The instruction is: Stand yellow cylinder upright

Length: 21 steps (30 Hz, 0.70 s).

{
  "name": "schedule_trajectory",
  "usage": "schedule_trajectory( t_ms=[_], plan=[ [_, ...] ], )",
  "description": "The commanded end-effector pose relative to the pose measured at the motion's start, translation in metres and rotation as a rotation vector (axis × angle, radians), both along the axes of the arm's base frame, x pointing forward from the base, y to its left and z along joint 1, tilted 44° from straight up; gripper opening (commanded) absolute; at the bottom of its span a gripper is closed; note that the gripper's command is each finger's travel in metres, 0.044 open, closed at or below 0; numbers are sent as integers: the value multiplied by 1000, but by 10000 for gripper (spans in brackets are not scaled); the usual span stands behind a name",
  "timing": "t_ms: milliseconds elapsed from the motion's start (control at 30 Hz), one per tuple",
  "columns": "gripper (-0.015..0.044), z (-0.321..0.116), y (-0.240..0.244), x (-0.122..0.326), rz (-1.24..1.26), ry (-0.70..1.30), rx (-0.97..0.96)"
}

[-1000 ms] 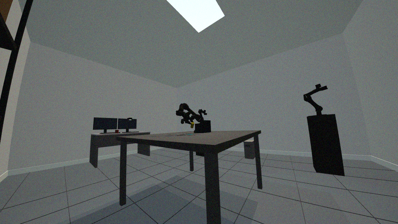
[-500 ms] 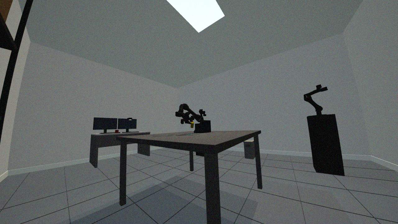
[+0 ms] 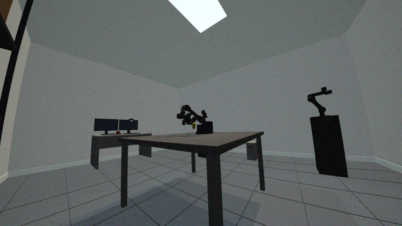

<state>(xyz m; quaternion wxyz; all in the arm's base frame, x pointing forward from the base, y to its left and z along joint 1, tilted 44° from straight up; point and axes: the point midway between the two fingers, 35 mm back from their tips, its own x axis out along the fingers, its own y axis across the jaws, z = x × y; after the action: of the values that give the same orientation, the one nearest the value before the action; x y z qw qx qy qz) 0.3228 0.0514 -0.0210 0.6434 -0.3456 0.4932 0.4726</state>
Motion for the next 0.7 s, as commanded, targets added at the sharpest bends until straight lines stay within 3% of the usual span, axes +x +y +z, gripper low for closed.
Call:
schedule_trajectory(
  t_ms=[0,667],
  plan=[
    [105,1,0,0,9,-16,28],
    [105,10,-3,1,41,-114,147]
  ],
)
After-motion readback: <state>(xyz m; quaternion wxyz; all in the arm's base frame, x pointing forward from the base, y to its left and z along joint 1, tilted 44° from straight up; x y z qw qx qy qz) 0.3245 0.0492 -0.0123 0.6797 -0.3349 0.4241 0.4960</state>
